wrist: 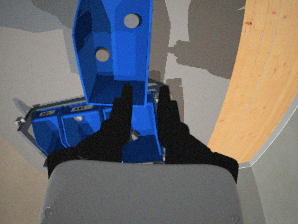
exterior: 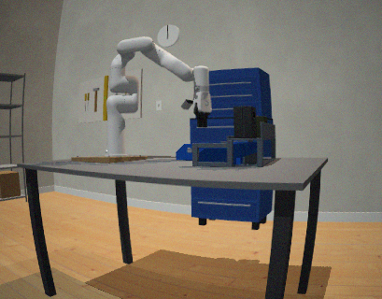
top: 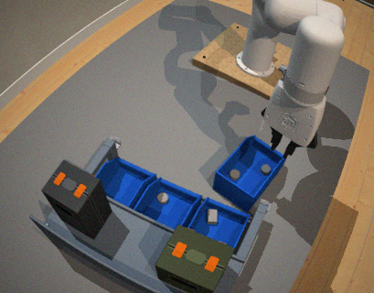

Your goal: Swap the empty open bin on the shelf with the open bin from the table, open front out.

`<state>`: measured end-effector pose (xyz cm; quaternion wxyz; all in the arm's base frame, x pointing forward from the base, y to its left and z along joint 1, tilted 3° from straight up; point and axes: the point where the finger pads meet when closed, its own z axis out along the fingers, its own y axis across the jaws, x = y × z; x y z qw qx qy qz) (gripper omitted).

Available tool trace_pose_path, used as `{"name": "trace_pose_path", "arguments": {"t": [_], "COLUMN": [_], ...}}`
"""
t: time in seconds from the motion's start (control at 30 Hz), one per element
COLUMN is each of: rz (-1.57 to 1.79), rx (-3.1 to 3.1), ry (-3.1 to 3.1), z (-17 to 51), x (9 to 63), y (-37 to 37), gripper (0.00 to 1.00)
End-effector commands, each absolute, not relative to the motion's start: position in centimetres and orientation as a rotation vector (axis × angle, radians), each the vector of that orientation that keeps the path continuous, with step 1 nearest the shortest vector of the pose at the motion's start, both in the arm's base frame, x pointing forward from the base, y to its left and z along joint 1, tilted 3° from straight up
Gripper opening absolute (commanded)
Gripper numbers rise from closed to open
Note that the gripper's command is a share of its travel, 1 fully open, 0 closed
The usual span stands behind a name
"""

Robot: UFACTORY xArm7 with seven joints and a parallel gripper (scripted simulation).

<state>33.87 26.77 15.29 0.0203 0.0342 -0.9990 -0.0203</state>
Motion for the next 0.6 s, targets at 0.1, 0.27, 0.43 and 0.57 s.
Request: {"name": "trace_pose_path", "arguments": {"t": [0.1, 0.27, 0.43, 0.57], "rz": [-0.065, -0.064, -0.064, -0.065], "rx": [0.106, 0.106, 0.106, 0.106], "ry": [-3.101, -3.101, -3.101, -3.101], "z": [15.1, 14.4, 13.8, 13.6], "x": [34.0, 34.0, 34.0, 34.0], "y": [26.9, 26.9, 26.9, 26.9], "gripper": [0.26, 0.26, 0.26, 0.26]}}
